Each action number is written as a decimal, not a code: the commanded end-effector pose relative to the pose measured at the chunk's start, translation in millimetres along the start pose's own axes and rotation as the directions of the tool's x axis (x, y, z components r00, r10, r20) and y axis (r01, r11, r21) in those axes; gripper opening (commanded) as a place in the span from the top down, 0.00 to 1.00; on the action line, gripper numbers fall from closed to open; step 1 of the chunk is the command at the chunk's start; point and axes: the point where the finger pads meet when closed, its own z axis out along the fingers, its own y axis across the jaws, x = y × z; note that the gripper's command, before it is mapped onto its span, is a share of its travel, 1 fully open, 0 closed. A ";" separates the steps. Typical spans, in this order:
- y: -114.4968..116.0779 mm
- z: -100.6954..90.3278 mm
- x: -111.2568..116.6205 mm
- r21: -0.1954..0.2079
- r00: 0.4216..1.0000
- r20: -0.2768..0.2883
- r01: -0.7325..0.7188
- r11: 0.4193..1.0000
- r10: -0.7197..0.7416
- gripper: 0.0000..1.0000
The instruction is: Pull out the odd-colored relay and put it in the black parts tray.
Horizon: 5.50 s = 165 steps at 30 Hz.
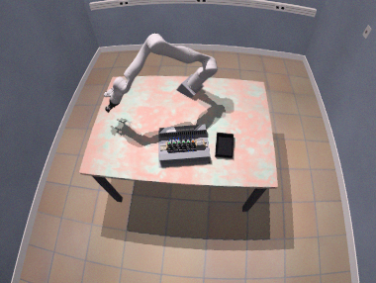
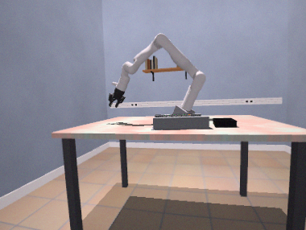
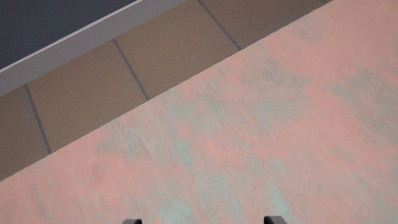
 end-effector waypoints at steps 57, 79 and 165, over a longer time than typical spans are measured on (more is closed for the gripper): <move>54.3 -305.4 -473.2 0.201 0.748 0.458 0.439 0.876 -0.480 0.39; 120.9 -344.5 -522.9 0.208 0.662 0.483 0.548 0.810 -0.573 0.39; 92.2 -315.3 -483.5 0.208 0.644 0.486 0.571 0.794 -0.590 0.39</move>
